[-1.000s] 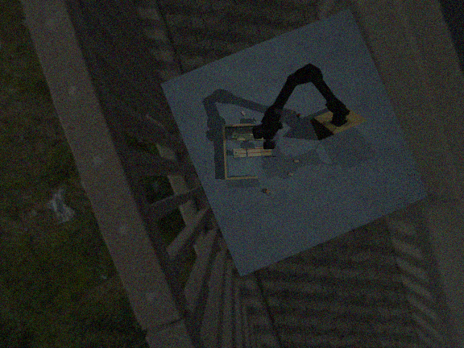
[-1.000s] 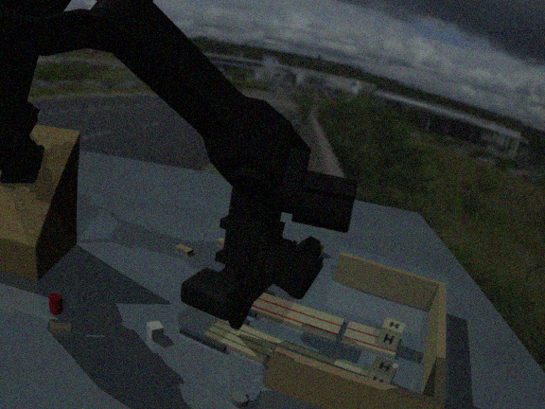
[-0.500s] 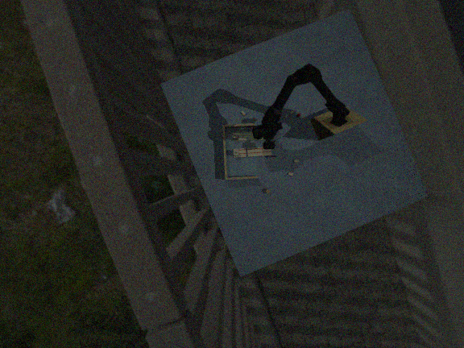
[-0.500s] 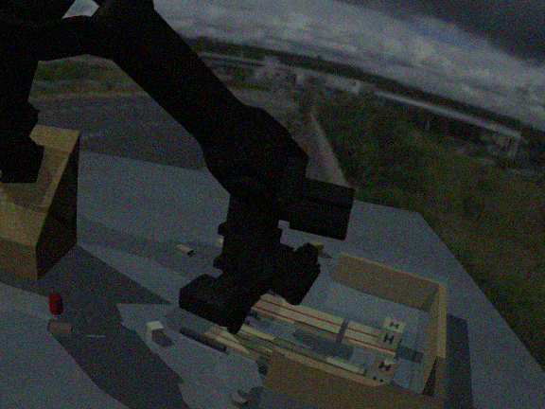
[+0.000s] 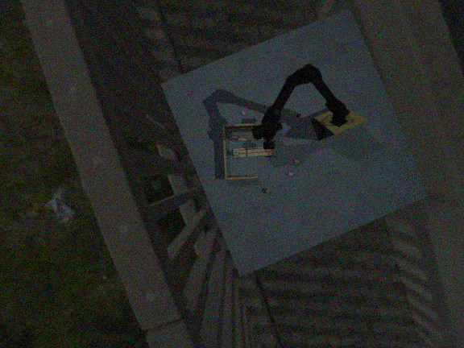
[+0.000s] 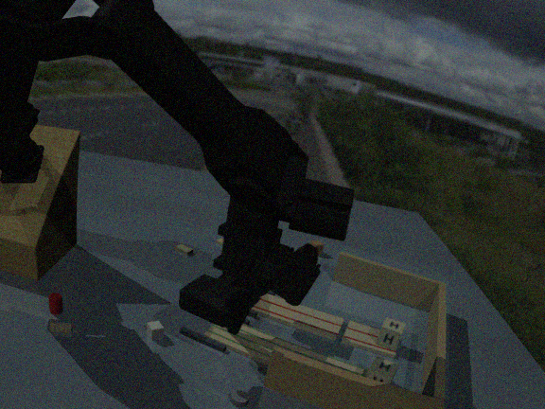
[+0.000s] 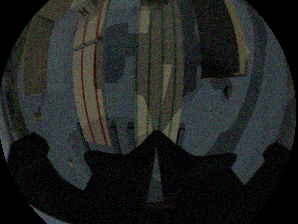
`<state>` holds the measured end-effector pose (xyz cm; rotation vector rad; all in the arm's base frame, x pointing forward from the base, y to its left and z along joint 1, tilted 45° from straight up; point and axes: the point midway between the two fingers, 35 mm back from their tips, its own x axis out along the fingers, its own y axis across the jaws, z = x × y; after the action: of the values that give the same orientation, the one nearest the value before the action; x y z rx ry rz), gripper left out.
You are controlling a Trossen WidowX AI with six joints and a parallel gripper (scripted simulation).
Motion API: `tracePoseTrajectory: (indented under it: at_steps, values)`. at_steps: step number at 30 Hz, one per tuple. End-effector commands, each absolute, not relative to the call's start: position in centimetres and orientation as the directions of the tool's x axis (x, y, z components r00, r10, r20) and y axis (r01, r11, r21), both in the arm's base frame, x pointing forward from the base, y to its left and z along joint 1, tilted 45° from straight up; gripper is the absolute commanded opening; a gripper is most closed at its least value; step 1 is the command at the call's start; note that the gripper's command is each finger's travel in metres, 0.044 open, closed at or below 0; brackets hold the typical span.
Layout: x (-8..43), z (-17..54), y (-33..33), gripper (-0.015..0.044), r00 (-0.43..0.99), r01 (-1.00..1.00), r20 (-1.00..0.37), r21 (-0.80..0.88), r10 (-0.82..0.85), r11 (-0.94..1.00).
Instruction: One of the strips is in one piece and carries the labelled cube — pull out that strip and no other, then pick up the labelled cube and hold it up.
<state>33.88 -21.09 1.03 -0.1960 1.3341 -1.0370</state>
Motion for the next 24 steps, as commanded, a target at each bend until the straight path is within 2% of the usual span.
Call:
tracePoseTrajectory:
  at_steps: [1,24]
  values:
    - [33.83,0.94,-21.17,0.0000,-0.116,0.501,-0.701,-0.653,-0.704,0.568]
    - [33.86,0.78,-21.32,0.0000,-0.116,0.501,-0.701,-0.653,-0.704,0.568]
